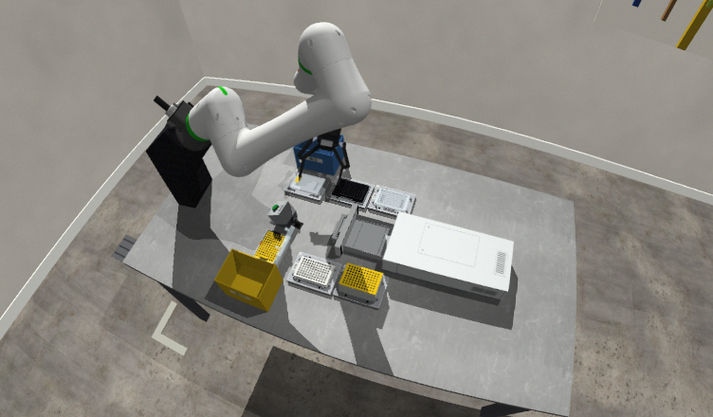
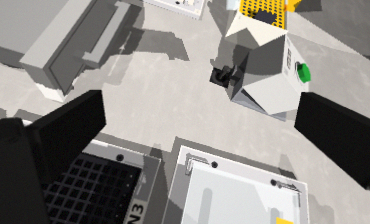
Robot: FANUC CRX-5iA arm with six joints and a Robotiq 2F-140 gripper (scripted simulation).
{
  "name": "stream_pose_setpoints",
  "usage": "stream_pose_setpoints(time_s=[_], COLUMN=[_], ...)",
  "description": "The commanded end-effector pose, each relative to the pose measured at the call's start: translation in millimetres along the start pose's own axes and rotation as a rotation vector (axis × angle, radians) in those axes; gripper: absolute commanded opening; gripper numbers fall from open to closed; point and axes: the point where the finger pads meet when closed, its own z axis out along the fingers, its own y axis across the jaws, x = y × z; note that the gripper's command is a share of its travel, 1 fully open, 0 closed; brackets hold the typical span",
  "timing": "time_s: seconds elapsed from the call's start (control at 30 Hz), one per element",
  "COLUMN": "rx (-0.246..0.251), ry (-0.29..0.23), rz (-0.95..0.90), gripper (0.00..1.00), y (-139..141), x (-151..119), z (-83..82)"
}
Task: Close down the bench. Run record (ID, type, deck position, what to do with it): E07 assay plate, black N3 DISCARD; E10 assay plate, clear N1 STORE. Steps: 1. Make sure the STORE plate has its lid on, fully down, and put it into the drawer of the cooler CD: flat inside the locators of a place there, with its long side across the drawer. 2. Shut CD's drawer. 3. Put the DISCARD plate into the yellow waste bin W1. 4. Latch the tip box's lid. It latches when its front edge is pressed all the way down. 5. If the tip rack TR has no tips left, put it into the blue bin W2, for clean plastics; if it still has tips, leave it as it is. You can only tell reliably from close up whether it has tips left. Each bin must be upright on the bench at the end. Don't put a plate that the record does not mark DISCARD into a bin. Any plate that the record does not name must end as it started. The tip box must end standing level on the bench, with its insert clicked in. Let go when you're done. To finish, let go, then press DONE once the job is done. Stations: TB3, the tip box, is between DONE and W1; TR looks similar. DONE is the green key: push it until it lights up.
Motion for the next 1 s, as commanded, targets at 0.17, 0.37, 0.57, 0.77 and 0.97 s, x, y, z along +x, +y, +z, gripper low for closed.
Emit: stream_pose_setpoints(time_s=[0.17,0.37,0.57,0.77,0.97], rx=[0.000,0.000,-0.019,-0.109,-0.198], ry=[-0.001,-0.001,-0.007,-0.045,-0.119], rz=[0.000,0.000,-0.026,-0.153,-0.302], gripper=[1.00,1.00,0.10,0.10,0.10], y=[0,0,1,6,13], x=[0,0,4,23,44], z=[-0.4,-0.4,2.6,16.5,29.7])
